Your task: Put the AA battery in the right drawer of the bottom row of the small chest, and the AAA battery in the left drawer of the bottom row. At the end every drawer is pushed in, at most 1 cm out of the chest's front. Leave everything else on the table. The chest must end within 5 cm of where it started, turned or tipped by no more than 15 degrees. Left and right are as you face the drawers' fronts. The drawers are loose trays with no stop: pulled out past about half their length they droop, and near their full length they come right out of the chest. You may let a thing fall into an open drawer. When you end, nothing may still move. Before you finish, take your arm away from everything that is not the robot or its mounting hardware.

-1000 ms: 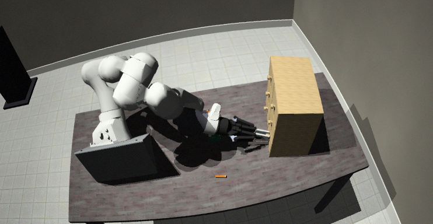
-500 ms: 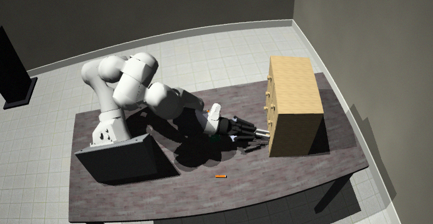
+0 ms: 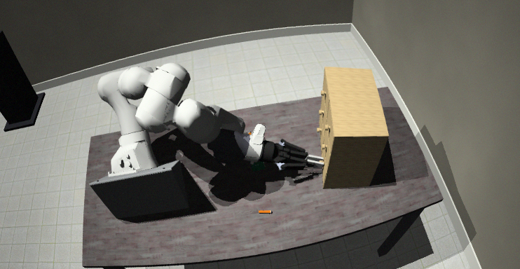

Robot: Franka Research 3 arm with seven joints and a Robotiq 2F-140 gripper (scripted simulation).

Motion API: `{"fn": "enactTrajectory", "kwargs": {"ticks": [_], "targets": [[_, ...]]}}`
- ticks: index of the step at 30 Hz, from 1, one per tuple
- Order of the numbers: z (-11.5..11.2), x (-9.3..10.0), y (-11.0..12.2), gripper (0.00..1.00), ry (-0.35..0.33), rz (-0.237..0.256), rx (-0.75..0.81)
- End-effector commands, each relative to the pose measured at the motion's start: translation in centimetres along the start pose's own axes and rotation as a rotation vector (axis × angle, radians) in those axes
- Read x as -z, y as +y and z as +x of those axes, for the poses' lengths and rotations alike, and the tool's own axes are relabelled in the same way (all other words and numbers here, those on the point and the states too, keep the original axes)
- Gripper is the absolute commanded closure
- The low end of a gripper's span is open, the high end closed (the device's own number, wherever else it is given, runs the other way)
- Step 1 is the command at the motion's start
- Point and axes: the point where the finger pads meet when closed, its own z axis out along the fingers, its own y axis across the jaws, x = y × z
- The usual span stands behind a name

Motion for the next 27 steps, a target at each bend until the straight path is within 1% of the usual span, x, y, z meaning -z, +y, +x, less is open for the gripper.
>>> {"fn": "enactTrajectory", "kwargs": {"ticks": [1,16,27], "targets": [[-0.1,0.0,0.0,0.92,-0.003,-0.001,-0.007],[-0.4,0.7,0.0,0.92,-0.003,-0.001,-0.007],[-0.8,1.9,0.0,0.92,-0.003,-0.001,-0.007]]}}
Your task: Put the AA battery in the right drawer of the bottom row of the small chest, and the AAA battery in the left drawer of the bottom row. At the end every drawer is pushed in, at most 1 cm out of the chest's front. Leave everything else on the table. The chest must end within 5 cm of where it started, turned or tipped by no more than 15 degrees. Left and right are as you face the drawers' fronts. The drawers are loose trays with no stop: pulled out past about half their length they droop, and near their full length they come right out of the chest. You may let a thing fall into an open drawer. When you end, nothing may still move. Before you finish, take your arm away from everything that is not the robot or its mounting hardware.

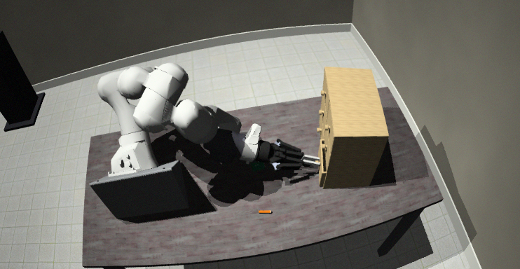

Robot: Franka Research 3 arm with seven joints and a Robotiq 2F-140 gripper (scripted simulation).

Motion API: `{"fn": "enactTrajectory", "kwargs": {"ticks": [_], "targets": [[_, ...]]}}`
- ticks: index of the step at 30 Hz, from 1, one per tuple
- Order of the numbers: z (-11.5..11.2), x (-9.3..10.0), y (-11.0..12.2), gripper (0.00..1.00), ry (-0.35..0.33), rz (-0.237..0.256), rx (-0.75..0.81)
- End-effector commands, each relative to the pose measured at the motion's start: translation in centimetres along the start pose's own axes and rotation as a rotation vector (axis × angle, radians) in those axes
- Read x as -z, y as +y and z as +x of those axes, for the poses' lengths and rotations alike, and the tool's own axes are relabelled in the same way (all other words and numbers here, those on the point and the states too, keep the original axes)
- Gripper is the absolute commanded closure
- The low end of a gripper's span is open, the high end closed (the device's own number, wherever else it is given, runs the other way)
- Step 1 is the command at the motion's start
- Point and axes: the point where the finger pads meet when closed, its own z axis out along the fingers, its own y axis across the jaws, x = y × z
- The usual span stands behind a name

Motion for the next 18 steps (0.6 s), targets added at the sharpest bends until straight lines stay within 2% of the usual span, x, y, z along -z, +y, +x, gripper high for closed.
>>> {"fn": "enactTrajectory", "kwargs": {"ticks": [1,18], "targets": [[-0.3,0.6,0.0,0.92,-0.001,0.001,0.005],[-1.1,2.6,0.0,0.92,-0.001,0.001,0.005]]}}
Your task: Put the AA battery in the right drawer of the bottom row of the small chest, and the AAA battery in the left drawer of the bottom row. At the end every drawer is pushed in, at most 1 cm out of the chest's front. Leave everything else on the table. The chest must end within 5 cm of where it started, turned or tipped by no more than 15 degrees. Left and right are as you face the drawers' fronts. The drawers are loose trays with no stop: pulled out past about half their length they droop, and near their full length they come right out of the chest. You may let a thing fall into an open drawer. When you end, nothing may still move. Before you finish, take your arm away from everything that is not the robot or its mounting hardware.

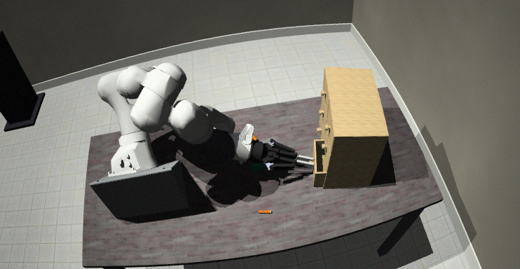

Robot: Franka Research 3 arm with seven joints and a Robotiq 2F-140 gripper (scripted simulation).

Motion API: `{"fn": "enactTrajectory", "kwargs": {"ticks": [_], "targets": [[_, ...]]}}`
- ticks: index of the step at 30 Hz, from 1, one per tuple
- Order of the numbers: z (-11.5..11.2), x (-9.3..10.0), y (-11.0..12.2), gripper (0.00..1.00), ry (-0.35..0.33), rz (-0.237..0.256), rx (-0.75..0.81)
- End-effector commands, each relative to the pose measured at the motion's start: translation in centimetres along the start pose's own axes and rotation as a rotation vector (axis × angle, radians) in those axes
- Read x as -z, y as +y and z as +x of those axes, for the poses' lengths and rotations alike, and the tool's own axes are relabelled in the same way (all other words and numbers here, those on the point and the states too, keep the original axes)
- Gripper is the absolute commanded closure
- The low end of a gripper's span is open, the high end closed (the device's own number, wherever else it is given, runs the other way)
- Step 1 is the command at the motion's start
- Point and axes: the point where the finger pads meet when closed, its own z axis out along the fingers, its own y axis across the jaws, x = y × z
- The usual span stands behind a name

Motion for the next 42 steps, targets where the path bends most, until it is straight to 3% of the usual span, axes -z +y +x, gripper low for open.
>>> {"fn": "enactTrajectory", "kwargs": {"ticks": [1,20,42], "targets": [[-0.2,0.6,0.0,0.92,0.002,0.001,0.006],[-0.9,2.4,0.0,0.92,0.002,0.001,0.006],[-1.1,2.9,0.0,0.92,0.002,0.001,0.006]]}}
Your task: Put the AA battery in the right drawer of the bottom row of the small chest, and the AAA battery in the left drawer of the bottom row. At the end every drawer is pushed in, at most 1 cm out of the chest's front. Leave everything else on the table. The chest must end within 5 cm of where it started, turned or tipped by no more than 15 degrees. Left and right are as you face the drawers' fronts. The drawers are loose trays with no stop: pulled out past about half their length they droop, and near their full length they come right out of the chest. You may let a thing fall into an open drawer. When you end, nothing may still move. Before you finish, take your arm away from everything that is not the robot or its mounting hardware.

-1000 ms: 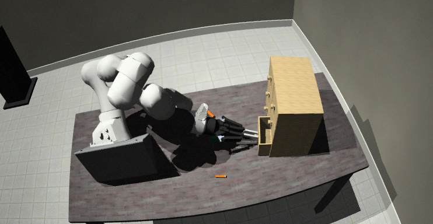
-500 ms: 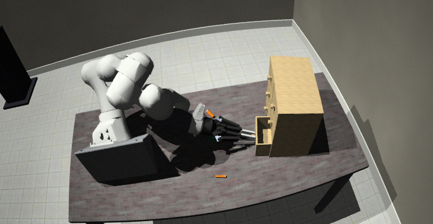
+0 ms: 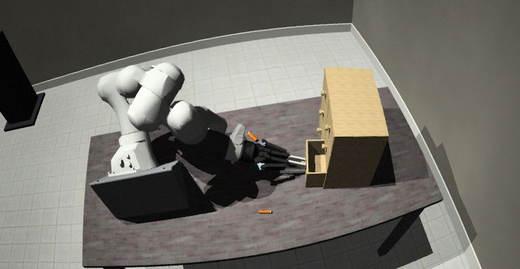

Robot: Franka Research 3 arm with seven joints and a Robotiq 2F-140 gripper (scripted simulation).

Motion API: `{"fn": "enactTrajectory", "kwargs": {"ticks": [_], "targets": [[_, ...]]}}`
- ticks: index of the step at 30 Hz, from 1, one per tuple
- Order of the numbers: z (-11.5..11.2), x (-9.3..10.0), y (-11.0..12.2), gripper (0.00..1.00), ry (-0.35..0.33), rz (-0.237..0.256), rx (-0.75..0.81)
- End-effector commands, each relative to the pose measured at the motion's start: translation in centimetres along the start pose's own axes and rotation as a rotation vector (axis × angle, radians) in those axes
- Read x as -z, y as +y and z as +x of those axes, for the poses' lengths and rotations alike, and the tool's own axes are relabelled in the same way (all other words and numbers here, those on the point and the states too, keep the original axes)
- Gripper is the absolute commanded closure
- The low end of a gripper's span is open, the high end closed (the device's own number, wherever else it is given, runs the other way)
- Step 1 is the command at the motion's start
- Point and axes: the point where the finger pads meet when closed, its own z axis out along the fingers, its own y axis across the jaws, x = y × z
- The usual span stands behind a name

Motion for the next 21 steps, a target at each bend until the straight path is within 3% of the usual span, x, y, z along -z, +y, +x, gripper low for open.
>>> {"fn": "enactTrajectory", "kwargs": {"ticks": [1,14,21], "targets": [[0.00,0.15,-0.01,0.92,0.001,0.001,0.004],[0.00,0.15,-0.01,0.90,0.001,0.001,0.004],[0.00,0.15,-0.01,0.80,0.001,0.001,0.004]]}}
